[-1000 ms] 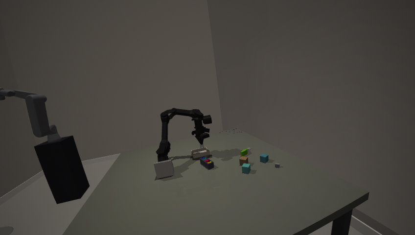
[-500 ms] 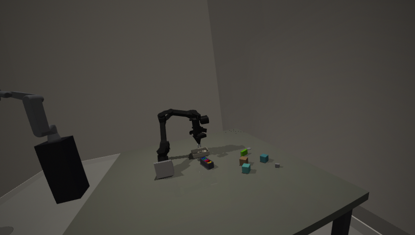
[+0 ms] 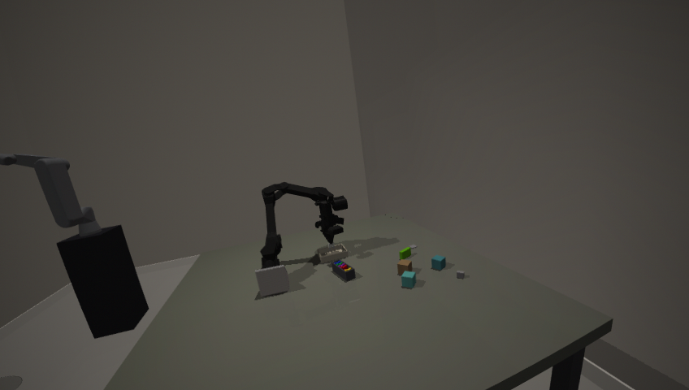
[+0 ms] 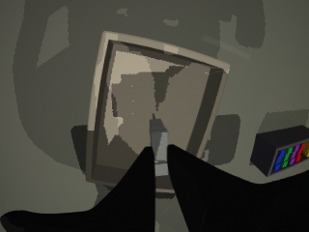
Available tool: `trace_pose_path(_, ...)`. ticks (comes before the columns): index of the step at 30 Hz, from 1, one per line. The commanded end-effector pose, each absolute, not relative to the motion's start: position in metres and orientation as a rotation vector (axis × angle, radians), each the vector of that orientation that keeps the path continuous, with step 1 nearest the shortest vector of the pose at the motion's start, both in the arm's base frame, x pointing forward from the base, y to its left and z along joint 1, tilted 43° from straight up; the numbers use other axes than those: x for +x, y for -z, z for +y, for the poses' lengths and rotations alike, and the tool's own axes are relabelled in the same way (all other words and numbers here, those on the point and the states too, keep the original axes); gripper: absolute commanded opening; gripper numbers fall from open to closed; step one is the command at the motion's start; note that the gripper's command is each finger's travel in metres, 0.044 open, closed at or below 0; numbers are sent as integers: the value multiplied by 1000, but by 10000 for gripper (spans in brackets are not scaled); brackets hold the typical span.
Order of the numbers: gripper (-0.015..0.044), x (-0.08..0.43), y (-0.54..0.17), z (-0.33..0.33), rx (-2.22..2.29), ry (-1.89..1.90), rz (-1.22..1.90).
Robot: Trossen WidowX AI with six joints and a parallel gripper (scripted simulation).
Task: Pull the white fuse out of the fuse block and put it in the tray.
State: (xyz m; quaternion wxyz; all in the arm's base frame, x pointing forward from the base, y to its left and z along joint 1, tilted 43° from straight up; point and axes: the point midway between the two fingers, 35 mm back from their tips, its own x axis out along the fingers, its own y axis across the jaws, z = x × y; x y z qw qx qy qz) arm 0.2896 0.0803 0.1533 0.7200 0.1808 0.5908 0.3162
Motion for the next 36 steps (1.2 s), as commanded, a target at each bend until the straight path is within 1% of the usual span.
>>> trace_pose_path(1,0,290,-149,85,403,-699,1304)
trace_pose_path(4,0,290,-147,87,403,-699,1304)
trace_pose_path(16,315,290,-149,85,400,-700,1306)
trace_pose_path(17,330,290,-150,83,400,-700,1306)
trace_pose_path(22,330,286,-175,61,402,-698,1305)
trace_pose_path(36,330,286,-174,61,401,-694,1308)
